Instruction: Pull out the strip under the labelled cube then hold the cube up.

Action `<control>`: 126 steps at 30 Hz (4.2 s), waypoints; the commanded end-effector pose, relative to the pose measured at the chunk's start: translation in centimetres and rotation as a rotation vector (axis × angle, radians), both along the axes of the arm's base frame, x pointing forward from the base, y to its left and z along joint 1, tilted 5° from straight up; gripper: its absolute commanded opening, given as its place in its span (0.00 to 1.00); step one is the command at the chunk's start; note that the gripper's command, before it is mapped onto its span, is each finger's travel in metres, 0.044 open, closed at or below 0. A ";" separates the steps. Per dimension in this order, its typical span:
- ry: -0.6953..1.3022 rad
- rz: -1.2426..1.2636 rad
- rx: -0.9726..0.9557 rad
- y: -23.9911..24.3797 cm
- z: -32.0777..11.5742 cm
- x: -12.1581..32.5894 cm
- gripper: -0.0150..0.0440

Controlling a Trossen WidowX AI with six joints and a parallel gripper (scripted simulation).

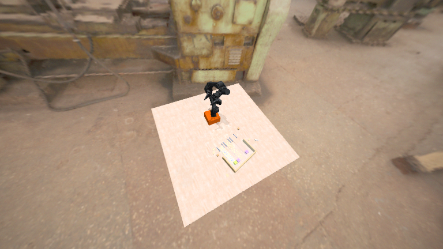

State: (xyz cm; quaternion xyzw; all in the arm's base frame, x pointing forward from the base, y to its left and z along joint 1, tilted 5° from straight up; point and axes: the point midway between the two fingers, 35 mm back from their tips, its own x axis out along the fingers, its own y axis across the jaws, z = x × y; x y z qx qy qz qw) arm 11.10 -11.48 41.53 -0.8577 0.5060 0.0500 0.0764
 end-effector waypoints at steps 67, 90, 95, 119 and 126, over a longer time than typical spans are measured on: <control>-0.448 -1.255 1.671 27.5 -34.4 21.5 0.25; -0.419 -1.274 1.603 28.0 -37.9 22.2 0.25; -0.419 -1.274 1.603 28.1 -38.7 22.2 0.25; -0.418 -1.275 1.602 28.1 -42.4 22.1 0.25; -0.418 -1.275 1.602 28.1 -42.4 22.1 0.25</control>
